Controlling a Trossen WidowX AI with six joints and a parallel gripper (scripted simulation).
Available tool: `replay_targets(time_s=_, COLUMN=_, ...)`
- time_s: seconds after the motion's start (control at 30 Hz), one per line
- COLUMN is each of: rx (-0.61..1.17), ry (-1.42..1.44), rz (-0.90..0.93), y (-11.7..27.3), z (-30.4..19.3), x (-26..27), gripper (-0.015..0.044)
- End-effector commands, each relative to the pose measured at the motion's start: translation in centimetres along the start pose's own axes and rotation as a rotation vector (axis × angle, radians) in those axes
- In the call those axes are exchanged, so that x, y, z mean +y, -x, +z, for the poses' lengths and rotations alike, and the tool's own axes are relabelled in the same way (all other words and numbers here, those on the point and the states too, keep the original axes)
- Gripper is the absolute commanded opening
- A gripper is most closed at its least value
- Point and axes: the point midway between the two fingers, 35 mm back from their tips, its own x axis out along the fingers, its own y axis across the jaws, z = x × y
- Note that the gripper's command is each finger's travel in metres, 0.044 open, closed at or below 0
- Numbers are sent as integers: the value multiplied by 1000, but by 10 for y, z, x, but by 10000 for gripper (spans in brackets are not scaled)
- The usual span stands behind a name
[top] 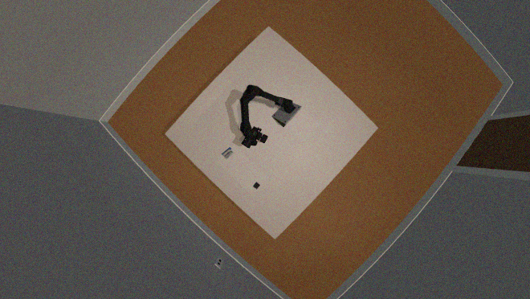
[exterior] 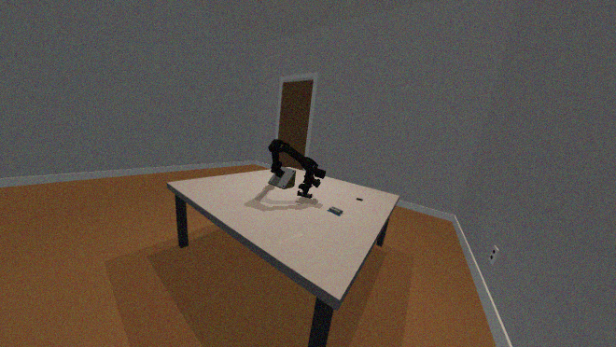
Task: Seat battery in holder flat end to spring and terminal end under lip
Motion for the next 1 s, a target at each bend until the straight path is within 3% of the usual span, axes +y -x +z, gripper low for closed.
replay_targets(time_s=0.0, rx=-24, ry=-12, rz=1, y=0, z=-1, x=-2, gripper=60)
replay_targets(time_s=0.97, rx=-34, ry=-11, rz=1, y=0, z=-15, x=-3, gripper=60)
